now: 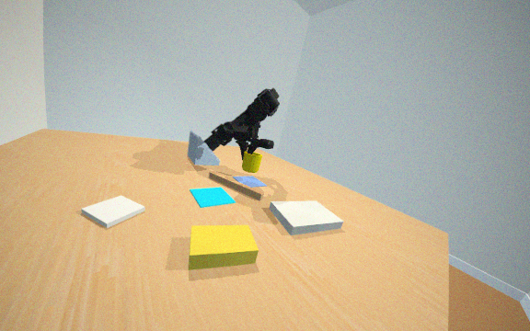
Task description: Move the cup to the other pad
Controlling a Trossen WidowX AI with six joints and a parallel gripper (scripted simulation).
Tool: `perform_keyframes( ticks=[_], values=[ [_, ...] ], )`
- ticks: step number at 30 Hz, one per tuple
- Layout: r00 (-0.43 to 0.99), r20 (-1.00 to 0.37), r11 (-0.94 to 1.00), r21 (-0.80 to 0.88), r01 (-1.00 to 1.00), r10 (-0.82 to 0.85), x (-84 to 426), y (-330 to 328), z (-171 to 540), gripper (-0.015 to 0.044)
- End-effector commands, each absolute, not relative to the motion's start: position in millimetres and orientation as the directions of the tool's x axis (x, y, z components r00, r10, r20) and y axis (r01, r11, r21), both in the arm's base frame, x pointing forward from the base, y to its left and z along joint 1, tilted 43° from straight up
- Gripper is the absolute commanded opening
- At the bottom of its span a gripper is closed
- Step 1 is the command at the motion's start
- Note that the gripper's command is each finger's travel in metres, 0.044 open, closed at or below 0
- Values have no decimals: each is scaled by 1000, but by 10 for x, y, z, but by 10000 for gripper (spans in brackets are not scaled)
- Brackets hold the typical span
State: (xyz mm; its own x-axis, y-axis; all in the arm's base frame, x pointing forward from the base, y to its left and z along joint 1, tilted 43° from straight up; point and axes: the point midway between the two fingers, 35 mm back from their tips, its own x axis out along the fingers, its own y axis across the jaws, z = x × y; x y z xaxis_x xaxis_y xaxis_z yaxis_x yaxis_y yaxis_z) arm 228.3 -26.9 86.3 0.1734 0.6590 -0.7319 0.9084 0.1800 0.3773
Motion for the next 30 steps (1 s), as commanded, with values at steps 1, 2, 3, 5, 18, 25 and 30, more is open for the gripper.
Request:
perform_keyframes(
  ticks=[1,2,3,5,18,25,30],
  values=[
    [172,-737,187,378,907,654,2316,-334,822,0],
    [172,-737,187,378,907,654,2322,-348,811,0],
    [172,-737,188,378,907,654,2327,-362,801,0],
    [172,-737,188,378,906,653,2339,-391,779,0],
    [172,-739,190,379,906,651,2413,-576,643,0],
    [172,-740,191,379,905,651,2453,-676,571,0],
    [172,-740,192,379,905,650,2481,-747,520,0]
  ],
)
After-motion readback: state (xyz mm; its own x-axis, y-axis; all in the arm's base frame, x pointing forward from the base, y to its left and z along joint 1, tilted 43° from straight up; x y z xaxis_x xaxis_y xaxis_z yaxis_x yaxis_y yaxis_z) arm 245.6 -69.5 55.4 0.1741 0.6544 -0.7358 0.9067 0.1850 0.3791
